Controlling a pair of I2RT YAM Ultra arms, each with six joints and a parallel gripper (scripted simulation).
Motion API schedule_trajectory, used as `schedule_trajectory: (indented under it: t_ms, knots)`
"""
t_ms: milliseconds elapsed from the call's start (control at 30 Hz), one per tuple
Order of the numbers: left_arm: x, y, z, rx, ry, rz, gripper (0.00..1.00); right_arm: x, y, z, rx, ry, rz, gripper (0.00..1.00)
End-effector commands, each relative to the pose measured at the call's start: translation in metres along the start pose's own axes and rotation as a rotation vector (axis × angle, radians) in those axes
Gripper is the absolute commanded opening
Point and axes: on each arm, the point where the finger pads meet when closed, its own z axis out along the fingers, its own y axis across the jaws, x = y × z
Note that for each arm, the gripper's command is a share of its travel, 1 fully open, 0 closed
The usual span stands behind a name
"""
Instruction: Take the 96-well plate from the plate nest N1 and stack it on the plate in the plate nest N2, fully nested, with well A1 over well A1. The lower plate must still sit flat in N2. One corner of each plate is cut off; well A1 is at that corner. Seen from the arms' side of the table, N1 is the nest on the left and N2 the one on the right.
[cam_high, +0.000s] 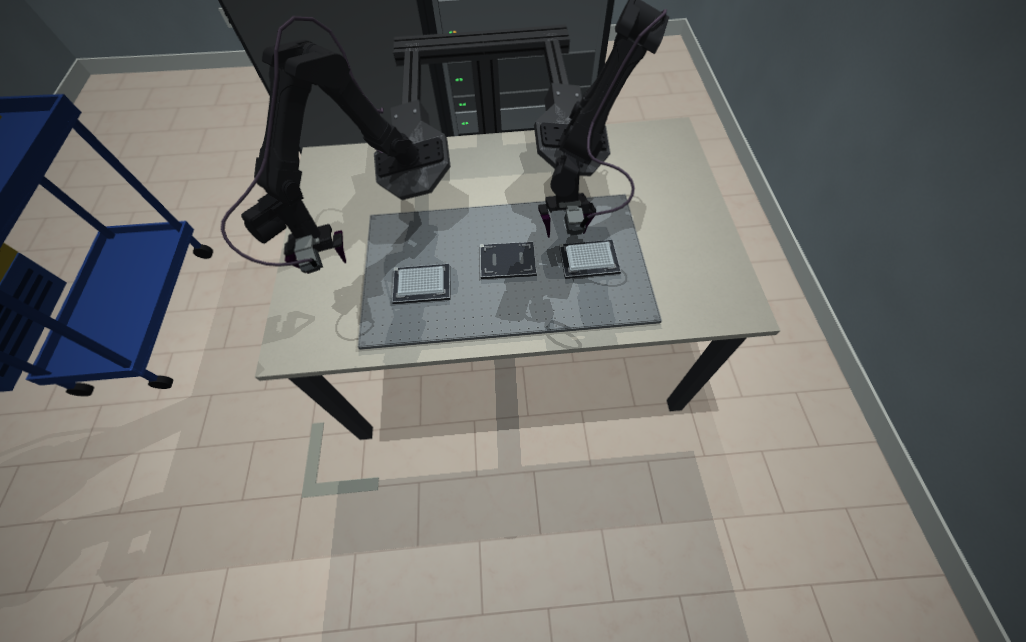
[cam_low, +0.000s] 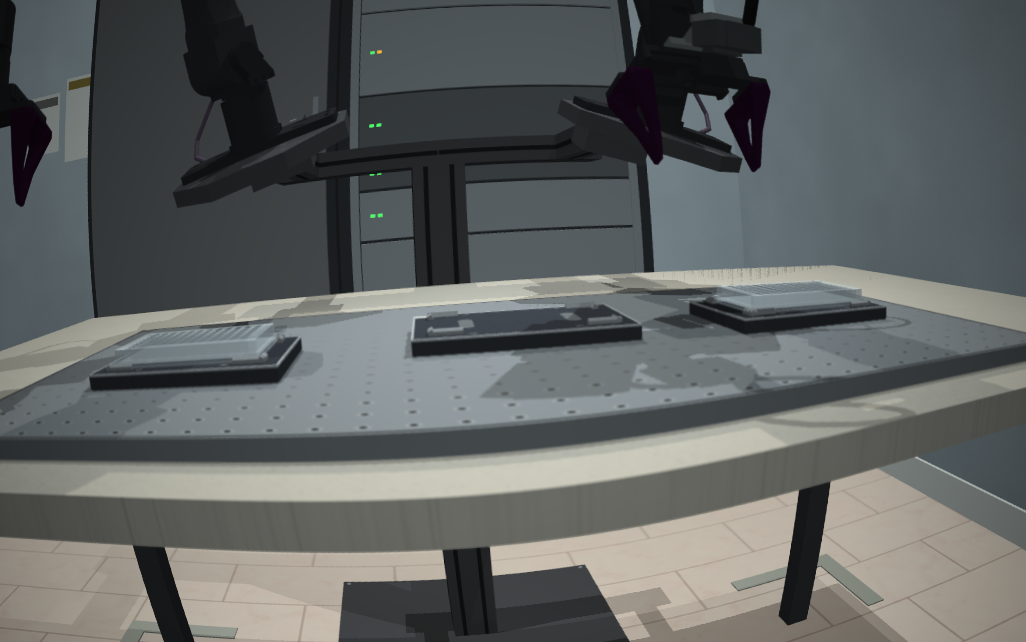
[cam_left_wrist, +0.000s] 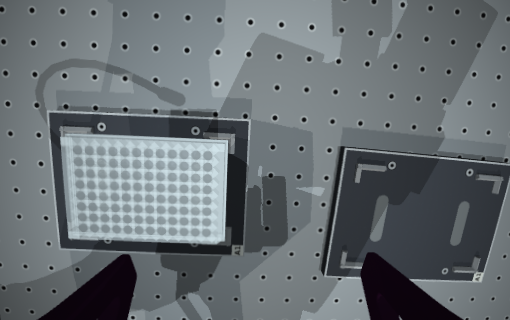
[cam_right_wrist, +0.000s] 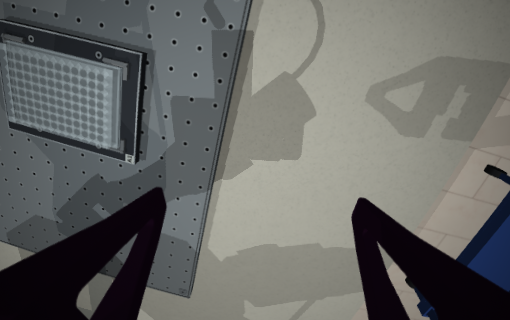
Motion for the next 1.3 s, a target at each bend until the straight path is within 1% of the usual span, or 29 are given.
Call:
schedule_trajectory:
  t_ms: [0,133,267,333,433,633,833,900,967,1100,1267]
  knots:
    - [-0.015,0.01,-0.003,0.04,-0.137,0.01,1.0,-0.028,0.025,-0.001,0.068,-0.003,-0.008,1.0]
    - [-0.001,0.029,-0.002,0.026,-0.161,0.015,1.0,-0.063,0.078,-0.001,0.065,-0.041,-0.094,1.0]
    - [0.01,0.044,-0.001,0.012,-0.177,0.017,1.0,-0.089,0.133,-0.006,0.061,-0.092,-0.172,1.0]
    - [0.01,0.044,-0.001,0.012,-0.177,0.017,1.0,-0.089,0.133,-0.006,0.061,-0.092,-0.172,1.0]
    - [0.017,0.053,0.0,0.002,-0.184,0.017,1.0,-0.105,0.185,-0.014,0.044,-0.149,-0.247,1.0]
    - [0.029,0.066,0.0,-0.015,-0.19,0.014,1.0,-0.115,0.263,-0.037,0.022,-0.257,-0.327,1.0]
    - [0.036,0.073,0.0,-0.027,-0.193,0.012,1.0,-0.106,0.341,-0.068,-0.034,-0.382,-0.403,1.0]
    - [0.036,0.073,0.0,-0.027,-0.193,0.012,1.0,-0.106,0.341,-0.068,-0.034,-0.382,-0.403,1.0]
    - [0.038,0.075,0.0,-0.029,-0.193,0.012,1.0,-0.097,0.374,-0.084,-0.078,-0.433,-0.452,1.0]
    - [0.041,0.077,0.0,-0.034,-0.194,0.011,1.0,-0.078,0.415,-0.108,-0.139,-0.514,-0.492,1.0]
    - [0.043,0.08,0.0,-0.038,-0.195,0.011,1.0,-0.043,0.463,-0.141,-0.244,-0.608,-0.564,1.0]
